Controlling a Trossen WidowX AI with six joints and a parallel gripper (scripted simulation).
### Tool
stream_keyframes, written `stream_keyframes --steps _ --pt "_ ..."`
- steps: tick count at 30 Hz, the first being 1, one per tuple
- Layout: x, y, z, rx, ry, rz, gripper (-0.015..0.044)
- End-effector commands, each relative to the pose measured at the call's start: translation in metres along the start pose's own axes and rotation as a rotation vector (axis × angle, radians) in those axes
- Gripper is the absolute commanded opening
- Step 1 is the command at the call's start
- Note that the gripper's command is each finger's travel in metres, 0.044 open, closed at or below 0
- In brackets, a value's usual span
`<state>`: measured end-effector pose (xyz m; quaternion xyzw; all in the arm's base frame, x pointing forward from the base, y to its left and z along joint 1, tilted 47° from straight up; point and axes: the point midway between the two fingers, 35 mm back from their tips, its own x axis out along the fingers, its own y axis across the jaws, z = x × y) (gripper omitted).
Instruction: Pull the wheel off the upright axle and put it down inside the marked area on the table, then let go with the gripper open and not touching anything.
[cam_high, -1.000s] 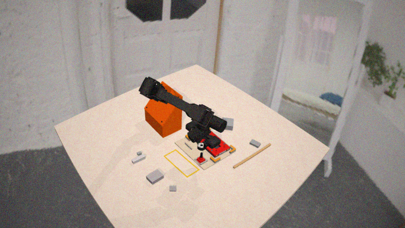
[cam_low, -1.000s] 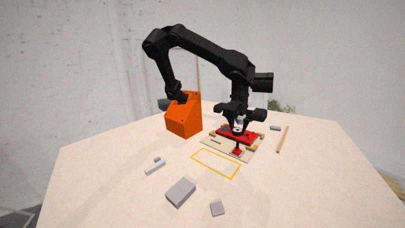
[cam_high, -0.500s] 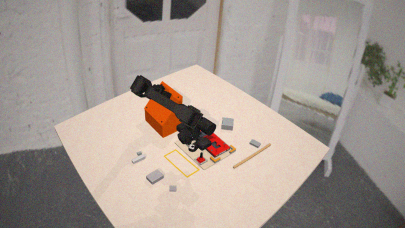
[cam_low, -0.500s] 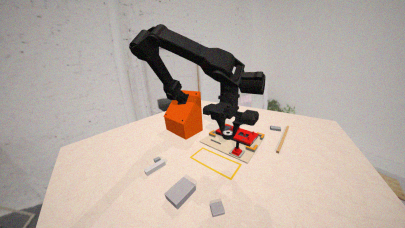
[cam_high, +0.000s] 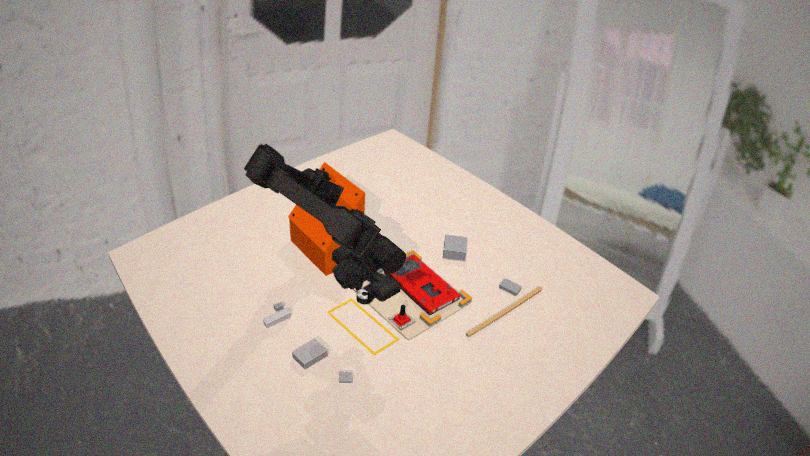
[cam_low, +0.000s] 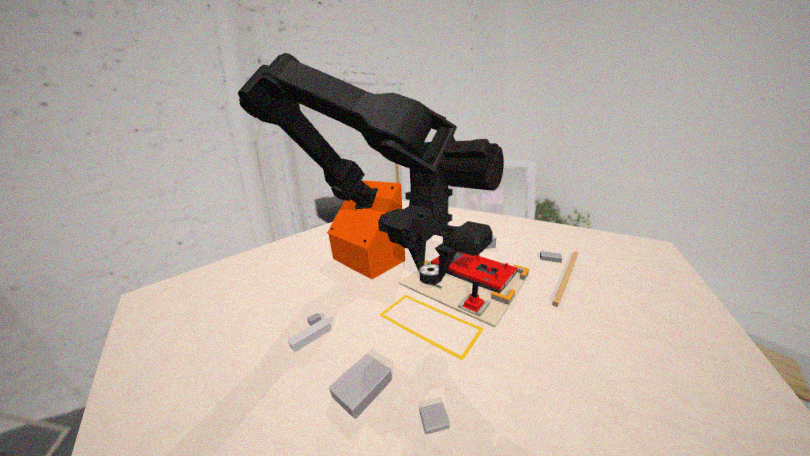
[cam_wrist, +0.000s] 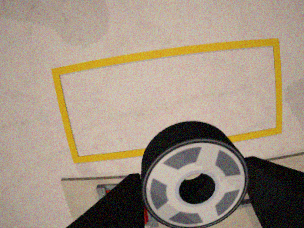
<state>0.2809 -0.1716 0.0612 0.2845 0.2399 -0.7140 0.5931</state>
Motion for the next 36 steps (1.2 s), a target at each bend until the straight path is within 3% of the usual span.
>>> stream_keyframes --steps 1,11,25,29,36 --pt "0.001 -0.002 0.004 -0.007 -0.006 0.003 0.0000" --pt "0.026 -0.001 0.003 -0.006 -0.005 0.003 0.0000" --pt "0.100 -0.002 0.005 -0.007 -0.009 0.002 0.0000" --pt "0.104 -0.003 0.005 -0.007 -0.010 0.002 0.0000" --pt "0.101 -0.004 0.006 -0.001 -0.013 -0.008 0.0184"
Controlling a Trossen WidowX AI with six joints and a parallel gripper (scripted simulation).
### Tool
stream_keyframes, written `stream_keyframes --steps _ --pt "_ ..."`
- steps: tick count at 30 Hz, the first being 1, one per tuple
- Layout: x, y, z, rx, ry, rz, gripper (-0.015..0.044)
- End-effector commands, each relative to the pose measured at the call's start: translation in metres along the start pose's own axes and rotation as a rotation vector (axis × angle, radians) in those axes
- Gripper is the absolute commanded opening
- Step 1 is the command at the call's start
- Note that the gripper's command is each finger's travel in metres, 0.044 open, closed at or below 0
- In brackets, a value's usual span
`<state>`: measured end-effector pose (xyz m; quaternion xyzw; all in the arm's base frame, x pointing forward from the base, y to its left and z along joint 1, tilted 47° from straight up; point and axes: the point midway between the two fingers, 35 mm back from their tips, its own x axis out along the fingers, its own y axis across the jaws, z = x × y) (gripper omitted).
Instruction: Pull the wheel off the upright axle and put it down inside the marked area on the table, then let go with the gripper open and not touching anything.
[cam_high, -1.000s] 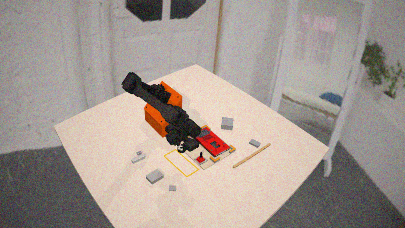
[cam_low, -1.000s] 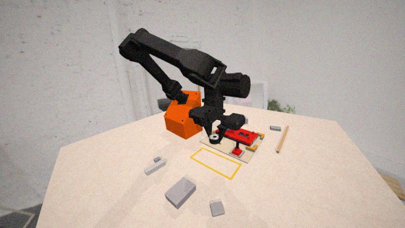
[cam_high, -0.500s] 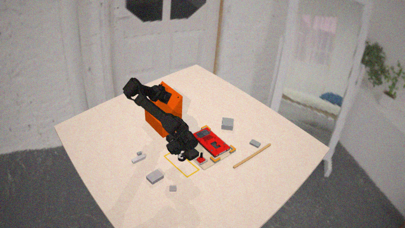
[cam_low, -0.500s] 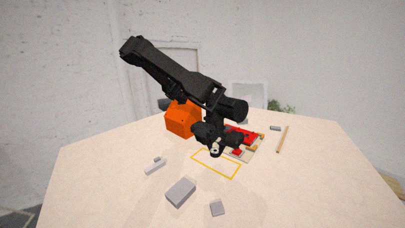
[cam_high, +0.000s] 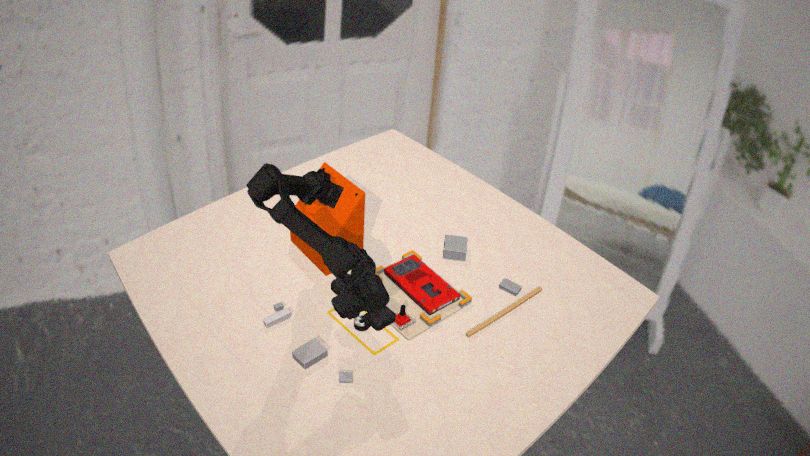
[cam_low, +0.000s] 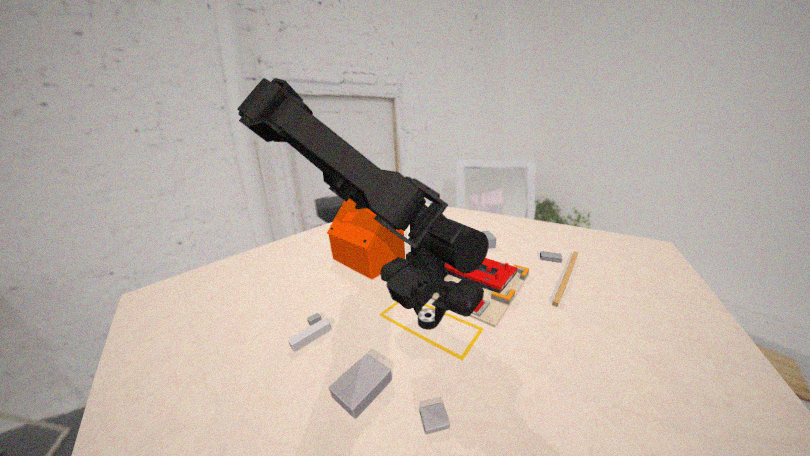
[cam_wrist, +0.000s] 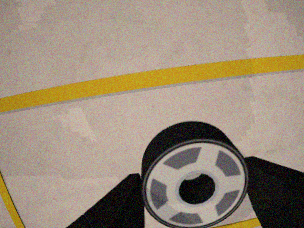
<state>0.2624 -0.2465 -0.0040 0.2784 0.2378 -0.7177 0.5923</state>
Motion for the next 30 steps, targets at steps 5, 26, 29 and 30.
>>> stream_keyframes --steps 5,26,29,30 --pt "-0.006 0.001 0.000 0.001 0.001 0.000 0.0300" --pt "-0.106 -0.082 -0.039 -0.008 0.009 0.006 0.0440" --pt "-0.106 -0.082 -0.039 -0.008 0.009 0.006 0.0440" --pt "-0.106 -0.082 -0.039 -0.008 0.009 0.006 0.0440"
